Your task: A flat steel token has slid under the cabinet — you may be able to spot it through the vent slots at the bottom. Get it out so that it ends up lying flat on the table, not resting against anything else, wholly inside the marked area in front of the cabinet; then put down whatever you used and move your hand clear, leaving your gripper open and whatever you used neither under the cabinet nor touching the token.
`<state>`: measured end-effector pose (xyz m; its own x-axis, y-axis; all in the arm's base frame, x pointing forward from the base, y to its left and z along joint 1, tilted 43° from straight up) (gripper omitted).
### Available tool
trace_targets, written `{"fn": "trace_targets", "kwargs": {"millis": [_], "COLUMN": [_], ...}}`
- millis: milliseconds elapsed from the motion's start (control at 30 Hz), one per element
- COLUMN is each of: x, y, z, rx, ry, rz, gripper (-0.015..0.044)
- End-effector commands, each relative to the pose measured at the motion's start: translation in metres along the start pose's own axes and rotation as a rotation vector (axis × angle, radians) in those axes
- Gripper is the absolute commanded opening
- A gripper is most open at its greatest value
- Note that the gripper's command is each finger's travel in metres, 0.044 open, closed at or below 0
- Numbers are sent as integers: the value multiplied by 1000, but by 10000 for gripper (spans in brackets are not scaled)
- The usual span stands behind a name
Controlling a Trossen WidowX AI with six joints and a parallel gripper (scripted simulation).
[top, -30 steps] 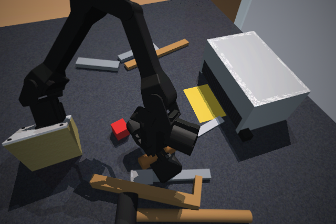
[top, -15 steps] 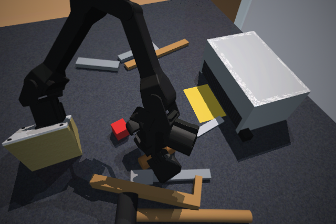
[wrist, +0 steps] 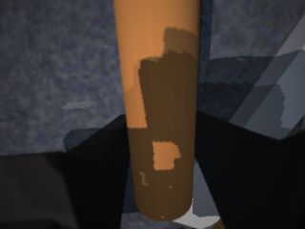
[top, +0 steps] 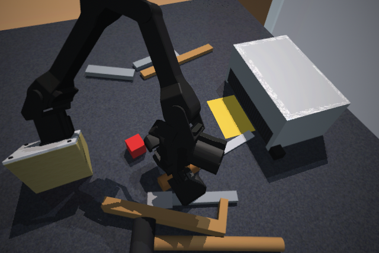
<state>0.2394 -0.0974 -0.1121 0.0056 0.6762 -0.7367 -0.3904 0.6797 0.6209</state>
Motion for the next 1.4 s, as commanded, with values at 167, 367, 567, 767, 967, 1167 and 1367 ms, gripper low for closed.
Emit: {"fn": "trace_targets", "kwargs": {"millis": [167,367,567,767,967,1167,1367], "x": [0,0,0,0,0,0,0], "y": [-4,-6,-7,-9,-11,-12,-14], "z": [17,26,35,44,53,60,68], "rx": [-4,-4,-4,-5,-5,-5,-6], "ry": [5,5,5,5,5,4,4], "rz": [-3,-3,-2,-2,-2,-2,-2], "gripper": [0,0,0,0,0,0,0]}}
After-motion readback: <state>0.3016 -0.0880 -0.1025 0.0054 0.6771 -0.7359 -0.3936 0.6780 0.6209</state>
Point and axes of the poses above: the point midway between the two fingers, 35 mm back from their tips, its own x axis out along the fingers, its own y axis across the jaws, z = x × y, the point moved 4 cm from there along -x, back along the fingers, and after that the axes turned 10 degrees about -x, right-handed, at the moved point
